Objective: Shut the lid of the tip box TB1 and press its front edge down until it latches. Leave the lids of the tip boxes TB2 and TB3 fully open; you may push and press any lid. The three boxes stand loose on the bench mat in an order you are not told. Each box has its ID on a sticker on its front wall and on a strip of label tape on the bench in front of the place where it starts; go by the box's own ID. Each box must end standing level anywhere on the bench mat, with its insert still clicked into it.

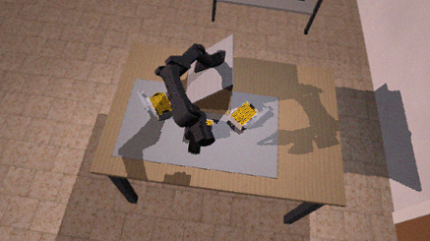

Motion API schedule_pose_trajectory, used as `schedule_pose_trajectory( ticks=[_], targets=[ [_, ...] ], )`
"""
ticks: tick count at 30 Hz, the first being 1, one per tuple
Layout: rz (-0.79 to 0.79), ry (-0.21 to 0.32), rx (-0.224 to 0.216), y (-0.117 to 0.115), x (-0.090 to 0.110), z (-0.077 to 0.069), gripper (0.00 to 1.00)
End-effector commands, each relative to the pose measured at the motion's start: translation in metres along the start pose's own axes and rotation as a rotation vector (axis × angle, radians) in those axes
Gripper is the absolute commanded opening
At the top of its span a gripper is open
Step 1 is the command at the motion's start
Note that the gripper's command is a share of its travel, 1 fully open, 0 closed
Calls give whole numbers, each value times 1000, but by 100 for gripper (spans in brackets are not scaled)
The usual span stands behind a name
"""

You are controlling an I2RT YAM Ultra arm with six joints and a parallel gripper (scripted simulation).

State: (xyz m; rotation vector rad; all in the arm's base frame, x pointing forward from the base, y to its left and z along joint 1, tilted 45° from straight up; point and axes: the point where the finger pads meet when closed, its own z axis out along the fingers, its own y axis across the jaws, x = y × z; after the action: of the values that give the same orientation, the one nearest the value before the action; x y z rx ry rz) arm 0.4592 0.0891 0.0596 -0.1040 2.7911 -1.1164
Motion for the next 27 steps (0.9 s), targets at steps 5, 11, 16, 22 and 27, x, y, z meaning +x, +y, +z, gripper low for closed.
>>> schedule_pose_trajectory(
  ticks=[5, 11, 16, 22, 27],
  targets=[
    [-58, 16, 24, -7, 12, -5, 0],
    [-41, 13, 20, -9, 9, 8, 0],
    [-45, 10, 20, -8, 10, 15, 0],
    [-48, 6, 20, -6, 10, 20, 0],
    [-39, 15, 21, -11, 10, 32, 0]
  ],
)
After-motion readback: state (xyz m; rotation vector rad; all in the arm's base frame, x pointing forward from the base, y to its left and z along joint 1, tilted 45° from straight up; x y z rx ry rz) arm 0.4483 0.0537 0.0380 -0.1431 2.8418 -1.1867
